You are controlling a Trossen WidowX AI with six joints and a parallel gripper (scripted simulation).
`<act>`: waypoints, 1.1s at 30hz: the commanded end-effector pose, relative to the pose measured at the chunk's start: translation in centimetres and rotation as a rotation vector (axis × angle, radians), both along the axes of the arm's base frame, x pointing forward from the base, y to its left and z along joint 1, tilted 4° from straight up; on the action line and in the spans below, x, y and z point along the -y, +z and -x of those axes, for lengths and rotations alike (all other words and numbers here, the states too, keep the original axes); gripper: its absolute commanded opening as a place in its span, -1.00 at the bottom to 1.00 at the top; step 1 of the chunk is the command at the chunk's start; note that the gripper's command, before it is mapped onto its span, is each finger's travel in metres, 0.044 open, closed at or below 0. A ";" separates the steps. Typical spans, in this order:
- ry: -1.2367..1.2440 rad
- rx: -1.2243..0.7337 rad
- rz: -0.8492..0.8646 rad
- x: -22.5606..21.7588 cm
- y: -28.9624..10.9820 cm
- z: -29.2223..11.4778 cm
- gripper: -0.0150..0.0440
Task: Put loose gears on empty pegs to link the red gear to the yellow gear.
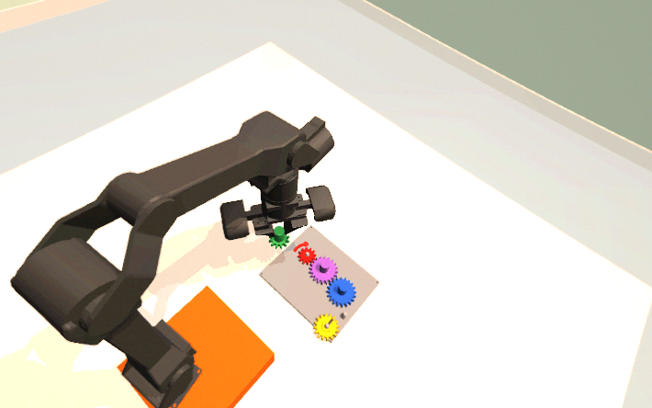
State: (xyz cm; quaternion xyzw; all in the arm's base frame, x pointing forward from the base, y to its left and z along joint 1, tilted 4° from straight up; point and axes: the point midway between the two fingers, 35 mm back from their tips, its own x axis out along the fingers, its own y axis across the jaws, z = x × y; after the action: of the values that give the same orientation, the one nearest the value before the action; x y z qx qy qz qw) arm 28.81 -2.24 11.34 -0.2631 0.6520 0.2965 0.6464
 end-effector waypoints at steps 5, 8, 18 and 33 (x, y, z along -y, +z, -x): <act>0.003 -0.003 0.007 2.0 -0.8 -0.3 -0.49; 0.003 -0.003 0.008 2.7 -1.1 -0.4 -0.49; 0.003 -0.003 0.010 5.1 -1.9 -0.5 -0.49; 0.003 -0.004 0.013 8.7 -3.2 -0.2 -0.49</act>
State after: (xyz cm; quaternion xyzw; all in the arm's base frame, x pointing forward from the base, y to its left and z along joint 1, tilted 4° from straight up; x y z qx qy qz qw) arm 29.13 -10.10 8.57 -0.2661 0.6528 0.2934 0.6457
